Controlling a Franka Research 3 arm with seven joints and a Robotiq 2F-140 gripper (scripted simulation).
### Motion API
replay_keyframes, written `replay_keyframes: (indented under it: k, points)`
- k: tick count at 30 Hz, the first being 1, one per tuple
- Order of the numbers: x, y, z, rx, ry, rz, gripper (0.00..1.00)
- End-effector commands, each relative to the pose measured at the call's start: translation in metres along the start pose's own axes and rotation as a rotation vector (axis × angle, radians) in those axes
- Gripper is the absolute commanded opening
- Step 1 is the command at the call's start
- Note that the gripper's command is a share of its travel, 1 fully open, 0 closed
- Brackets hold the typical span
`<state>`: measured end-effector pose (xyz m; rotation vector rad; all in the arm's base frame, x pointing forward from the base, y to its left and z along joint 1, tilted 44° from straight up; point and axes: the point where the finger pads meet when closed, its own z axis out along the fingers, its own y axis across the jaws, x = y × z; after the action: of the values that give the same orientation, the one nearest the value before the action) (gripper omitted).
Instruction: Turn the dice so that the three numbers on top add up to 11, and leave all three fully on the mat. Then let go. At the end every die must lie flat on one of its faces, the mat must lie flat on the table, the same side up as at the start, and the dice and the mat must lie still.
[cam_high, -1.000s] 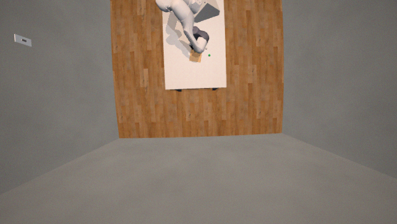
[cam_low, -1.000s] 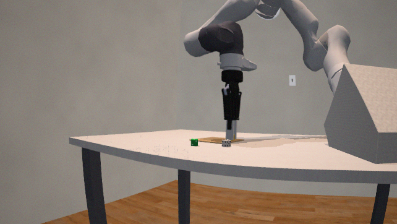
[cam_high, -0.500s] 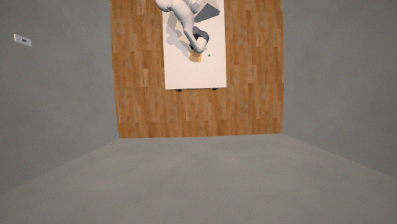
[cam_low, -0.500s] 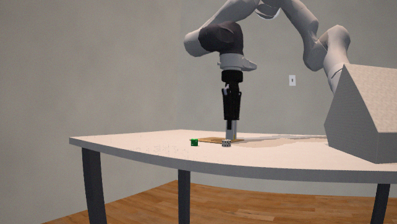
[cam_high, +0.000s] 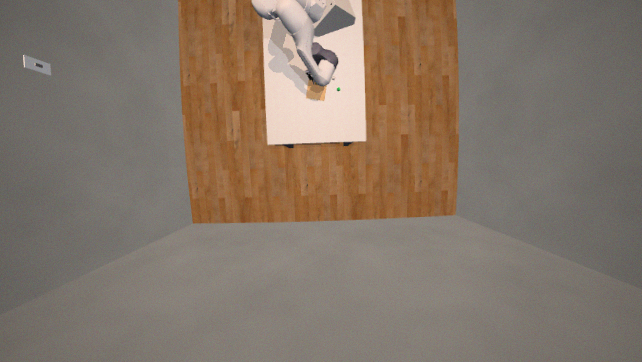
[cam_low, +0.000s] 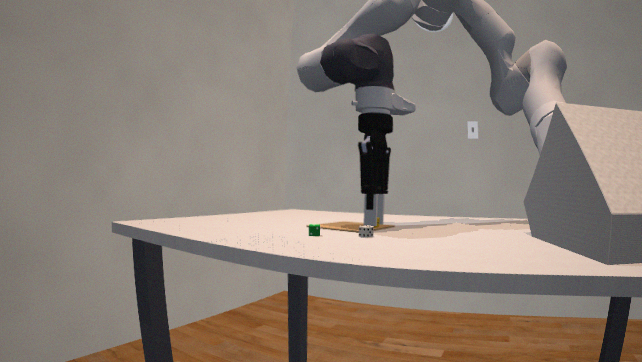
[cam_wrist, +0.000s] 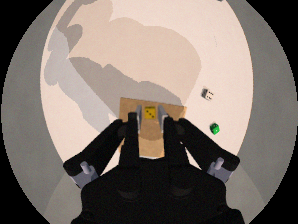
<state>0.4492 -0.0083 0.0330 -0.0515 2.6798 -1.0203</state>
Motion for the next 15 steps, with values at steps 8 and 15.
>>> replay_keyframes:
  k: [8,15]
  points:
    - [0.0,0.0,0.0,-0.001,0.0,0.008,0.21]
    - [0.0,0.0,-0.012,-0.001,0.0,0.008,0.21]
